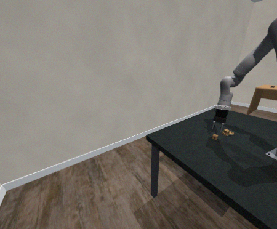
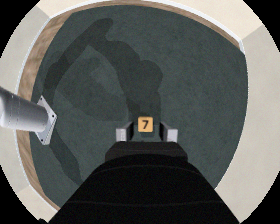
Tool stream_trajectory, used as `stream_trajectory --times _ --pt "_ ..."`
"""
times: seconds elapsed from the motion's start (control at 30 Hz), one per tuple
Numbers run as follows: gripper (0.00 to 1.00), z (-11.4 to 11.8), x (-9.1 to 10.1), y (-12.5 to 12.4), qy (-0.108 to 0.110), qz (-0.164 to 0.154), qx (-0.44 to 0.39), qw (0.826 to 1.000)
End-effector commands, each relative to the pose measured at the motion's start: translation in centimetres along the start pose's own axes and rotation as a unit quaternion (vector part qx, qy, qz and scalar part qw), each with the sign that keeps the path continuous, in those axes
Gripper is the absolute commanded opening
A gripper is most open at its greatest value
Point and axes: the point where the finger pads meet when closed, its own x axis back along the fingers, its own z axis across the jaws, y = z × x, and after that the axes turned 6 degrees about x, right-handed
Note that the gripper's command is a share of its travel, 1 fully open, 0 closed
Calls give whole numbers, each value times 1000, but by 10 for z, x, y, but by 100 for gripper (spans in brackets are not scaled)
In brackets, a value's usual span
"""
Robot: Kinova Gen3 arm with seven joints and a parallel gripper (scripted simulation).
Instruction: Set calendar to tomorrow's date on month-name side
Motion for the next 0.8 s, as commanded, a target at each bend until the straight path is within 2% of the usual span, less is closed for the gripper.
stream_trajectory --times 0.0,0.77 --pt "87 -2 -5 0 -3 1 -1 1000" --pt "87 -2 -32 -1 -3 1 -1 1000"
